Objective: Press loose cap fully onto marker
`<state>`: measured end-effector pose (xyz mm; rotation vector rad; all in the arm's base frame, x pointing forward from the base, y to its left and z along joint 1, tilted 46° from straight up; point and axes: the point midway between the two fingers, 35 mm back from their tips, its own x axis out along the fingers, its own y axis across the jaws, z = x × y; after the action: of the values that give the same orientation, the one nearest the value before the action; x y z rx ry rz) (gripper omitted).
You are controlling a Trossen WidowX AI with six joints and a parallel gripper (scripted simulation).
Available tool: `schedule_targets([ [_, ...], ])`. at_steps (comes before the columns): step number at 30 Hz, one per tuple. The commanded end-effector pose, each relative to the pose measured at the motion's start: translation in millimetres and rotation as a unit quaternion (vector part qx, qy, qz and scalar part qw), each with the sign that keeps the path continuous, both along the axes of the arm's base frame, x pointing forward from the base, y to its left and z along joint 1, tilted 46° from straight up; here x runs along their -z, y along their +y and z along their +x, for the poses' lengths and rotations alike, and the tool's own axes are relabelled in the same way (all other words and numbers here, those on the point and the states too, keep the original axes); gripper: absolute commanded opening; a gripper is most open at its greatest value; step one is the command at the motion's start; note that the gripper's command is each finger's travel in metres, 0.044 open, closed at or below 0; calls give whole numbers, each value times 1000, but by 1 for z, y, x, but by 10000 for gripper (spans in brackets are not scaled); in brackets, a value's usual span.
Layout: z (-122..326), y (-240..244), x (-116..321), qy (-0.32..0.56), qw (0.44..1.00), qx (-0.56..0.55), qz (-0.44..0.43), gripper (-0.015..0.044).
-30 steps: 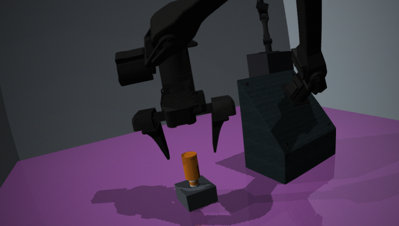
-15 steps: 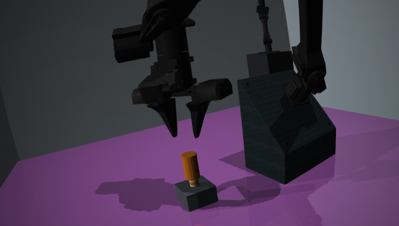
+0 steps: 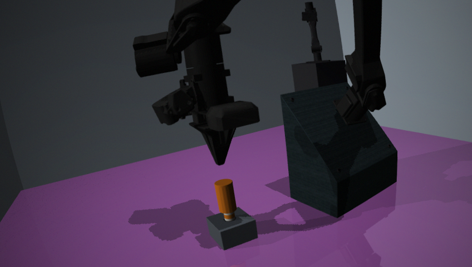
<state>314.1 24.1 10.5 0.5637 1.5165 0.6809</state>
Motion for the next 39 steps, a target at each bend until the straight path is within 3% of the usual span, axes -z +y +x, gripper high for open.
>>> schedule_targets([
  [1,0,1,1,8,1000,8,0,0],
  [30,-2,30,29,8,1000,8,1,0],
  [39,5,6,8,3,1000,9,-3,0],
])
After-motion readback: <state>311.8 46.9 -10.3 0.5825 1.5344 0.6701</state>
